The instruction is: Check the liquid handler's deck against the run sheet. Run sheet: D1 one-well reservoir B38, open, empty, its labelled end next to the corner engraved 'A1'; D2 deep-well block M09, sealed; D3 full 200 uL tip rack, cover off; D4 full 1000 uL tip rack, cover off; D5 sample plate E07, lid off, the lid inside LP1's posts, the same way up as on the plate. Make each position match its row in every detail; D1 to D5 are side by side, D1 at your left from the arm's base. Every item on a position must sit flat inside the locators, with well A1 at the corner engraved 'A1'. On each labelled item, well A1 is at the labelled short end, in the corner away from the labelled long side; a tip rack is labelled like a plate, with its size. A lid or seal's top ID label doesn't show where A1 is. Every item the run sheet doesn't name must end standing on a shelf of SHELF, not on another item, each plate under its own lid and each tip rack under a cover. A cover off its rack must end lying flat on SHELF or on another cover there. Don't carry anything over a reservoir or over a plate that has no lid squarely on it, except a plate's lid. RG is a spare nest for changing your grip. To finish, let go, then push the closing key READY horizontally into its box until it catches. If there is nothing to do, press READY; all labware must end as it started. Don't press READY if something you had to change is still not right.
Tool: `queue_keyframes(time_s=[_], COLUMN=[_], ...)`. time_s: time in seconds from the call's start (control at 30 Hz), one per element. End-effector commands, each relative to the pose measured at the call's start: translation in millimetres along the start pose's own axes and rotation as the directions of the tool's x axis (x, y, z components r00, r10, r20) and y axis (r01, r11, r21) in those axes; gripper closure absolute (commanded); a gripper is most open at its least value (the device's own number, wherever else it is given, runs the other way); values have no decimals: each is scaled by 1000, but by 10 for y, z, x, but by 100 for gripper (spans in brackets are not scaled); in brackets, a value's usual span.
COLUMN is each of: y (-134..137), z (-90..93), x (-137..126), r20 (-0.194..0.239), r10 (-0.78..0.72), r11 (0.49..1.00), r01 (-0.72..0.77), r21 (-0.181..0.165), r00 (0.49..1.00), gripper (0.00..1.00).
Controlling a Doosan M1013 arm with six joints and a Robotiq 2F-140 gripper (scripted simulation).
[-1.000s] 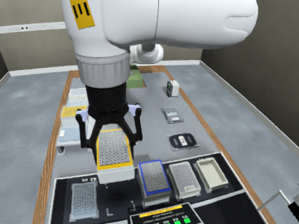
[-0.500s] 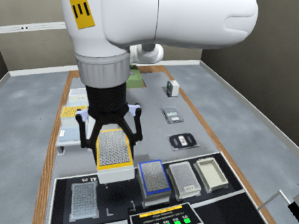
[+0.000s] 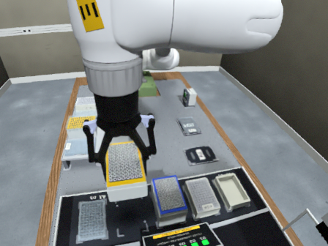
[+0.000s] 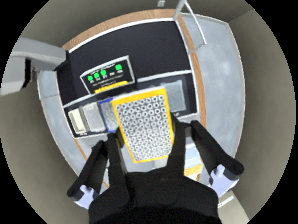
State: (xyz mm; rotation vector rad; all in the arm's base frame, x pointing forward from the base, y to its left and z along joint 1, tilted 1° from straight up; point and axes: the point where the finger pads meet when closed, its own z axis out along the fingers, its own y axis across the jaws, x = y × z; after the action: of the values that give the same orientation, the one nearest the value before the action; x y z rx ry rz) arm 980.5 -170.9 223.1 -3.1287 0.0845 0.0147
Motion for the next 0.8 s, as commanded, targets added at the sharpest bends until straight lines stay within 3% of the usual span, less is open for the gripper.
queue_keyframes(time_s=[0.0,0.63,0.77], y=[42,42,51], z=[-61,-61,-42], x=[-9,-9,-108], r20=[-1,-1,-5], r10=[3,3,1], r11=[1000,1000,1000], r01=[-3,-3,-1], r21=[-2,-2,-3], r00=[1000,1000,1000], gripper=[90,90,90])
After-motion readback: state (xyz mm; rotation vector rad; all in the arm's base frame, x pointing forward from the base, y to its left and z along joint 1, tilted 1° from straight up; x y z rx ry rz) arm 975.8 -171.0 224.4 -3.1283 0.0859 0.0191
